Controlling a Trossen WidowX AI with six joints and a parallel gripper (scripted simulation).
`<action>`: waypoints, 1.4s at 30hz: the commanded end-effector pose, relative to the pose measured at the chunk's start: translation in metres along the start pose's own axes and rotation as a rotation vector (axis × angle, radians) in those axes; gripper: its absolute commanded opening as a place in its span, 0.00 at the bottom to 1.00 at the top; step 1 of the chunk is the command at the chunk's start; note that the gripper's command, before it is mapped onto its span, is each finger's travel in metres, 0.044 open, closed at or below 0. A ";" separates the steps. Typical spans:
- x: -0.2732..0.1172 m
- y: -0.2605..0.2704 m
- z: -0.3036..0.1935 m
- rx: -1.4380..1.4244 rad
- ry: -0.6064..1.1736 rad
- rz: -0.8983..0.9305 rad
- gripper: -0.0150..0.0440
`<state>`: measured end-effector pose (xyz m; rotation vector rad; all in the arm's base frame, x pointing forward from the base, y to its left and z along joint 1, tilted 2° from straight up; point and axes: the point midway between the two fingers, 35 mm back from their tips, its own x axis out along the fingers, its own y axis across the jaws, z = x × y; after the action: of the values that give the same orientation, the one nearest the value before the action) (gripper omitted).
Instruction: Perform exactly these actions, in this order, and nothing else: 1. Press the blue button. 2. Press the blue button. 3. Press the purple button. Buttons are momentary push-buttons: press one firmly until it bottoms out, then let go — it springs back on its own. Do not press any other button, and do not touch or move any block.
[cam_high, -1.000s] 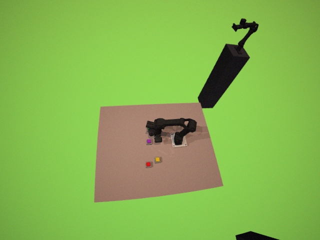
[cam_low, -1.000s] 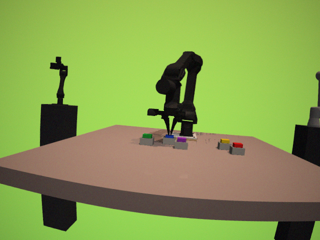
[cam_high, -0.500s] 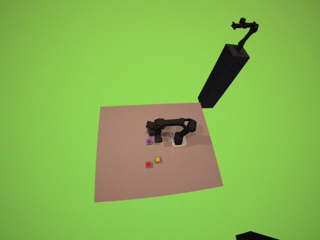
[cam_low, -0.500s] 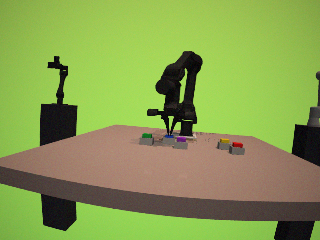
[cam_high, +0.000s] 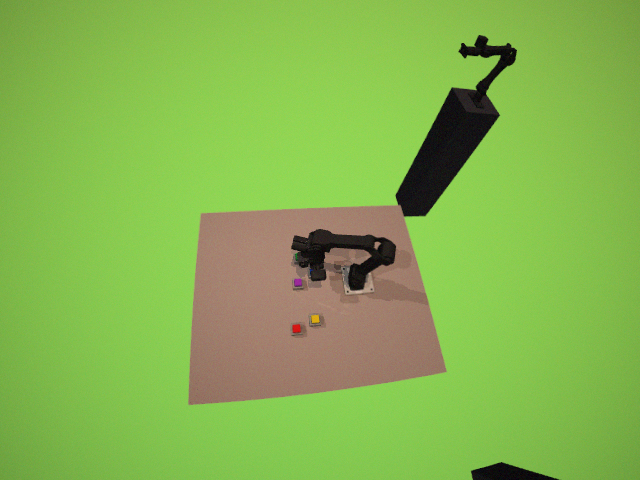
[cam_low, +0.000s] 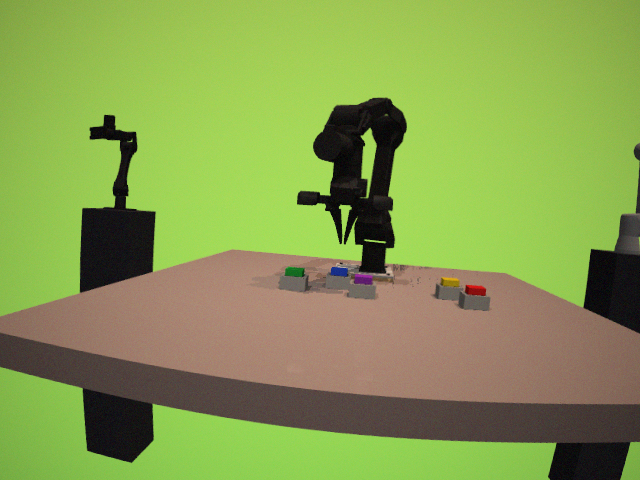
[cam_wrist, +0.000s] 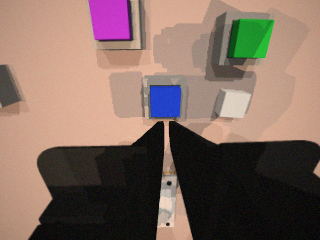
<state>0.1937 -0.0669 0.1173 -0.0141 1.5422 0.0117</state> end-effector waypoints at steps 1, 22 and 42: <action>-0.035 -0.001 0.000 0.003 -0.019 -0.014 0.29; 0.021 0.047 0.079 0.003 -0.025 -0.010 0.29; 0.047 0.047 0.080 0.003 -0.025 -0.010 0.29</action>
<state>0.2756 -0.0175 0.0786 -0.0179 1.5088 0.0091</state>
